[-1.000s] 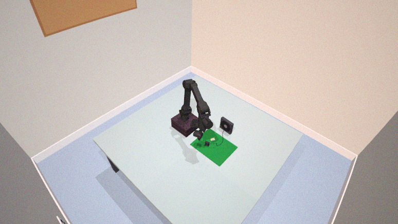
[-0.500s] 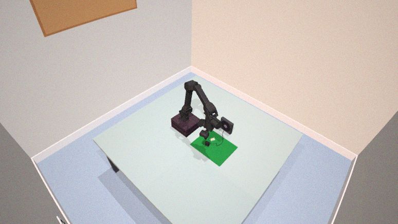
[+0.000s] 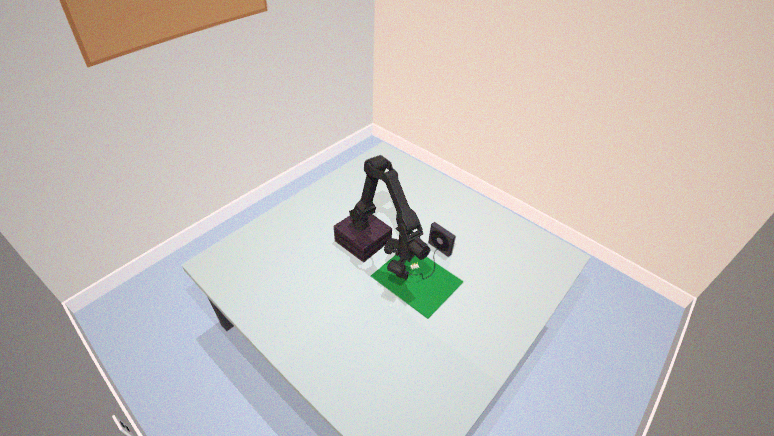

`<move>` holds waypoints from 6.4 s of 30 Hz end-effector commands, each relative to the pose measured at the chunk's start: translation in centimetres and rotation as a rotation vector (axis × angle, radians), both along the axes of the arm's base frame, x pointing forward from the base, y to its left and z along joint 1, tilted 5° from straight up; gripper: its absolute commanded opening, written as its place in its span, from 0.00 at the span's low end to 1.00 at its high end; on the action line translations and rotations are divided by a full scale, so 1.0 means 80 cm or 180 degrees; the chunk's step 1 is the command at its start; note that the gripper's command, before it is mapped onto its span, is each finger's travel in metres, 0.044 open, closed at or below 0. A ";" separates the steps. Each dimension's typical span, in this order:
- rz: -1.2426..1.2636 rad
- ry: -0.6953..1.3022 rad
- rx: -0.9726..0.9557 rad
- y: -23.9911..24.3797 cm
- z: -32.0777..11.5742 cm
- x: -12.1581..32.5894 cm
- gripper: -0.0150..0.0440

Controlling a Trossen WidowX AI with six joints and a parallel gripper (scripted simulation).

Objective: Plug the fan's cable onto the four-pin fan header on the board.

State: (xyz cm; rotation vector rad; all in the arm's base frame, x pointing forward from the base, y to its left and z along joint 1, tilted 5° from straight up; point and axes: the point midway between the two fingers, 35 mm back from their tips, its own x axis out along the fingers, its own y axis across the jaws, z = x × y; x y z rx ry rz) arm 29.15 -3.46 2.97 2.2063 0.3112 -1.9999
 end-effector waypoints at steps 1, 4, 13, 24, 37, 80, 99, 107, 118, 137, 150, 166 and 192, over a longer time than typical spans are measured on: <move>-0.0014 0.0044 0.0026 0.002 -0.012 -0.004 1.00; -0.0014 0.0044 0.0026 0.003 -0.018 -0.003 1.00; -0.0014 0.0044 0.0027 0.004 -0.036 -0.001 1.00; -0.0014 0.0045 0.0027 0.005 -0.058 -0.001 1.00; -0.0014 0.0045 0.0027 0.006 -0.063 -0.001 1.00; 0.1351 -0.0038 -0.0081 0.053 0.003 0.000 0.25; 0.2606 -0.0121 -0.0177 0.102 0.005 -0.005 0.25; 0.2631 -0.0122 -0.0180 0.097 0.006 -0.008 0.25; 0.2623 -0.0121 -0.0180 0.094 0.006 -0.010 0.25; 0.2619 -0.0120 -0.0179 0.095 -0.022 -0.010 0.25; 0.2590 -0.0119 -0.0177 0.096 -0.022 -0.006 0.25; 0.2594 -0.0120 -0.0177 0.097 -0.021 -0.003 0.25; 0.2601 -0.0119 -0.0177 0.096 -0.023 -0.010 0.25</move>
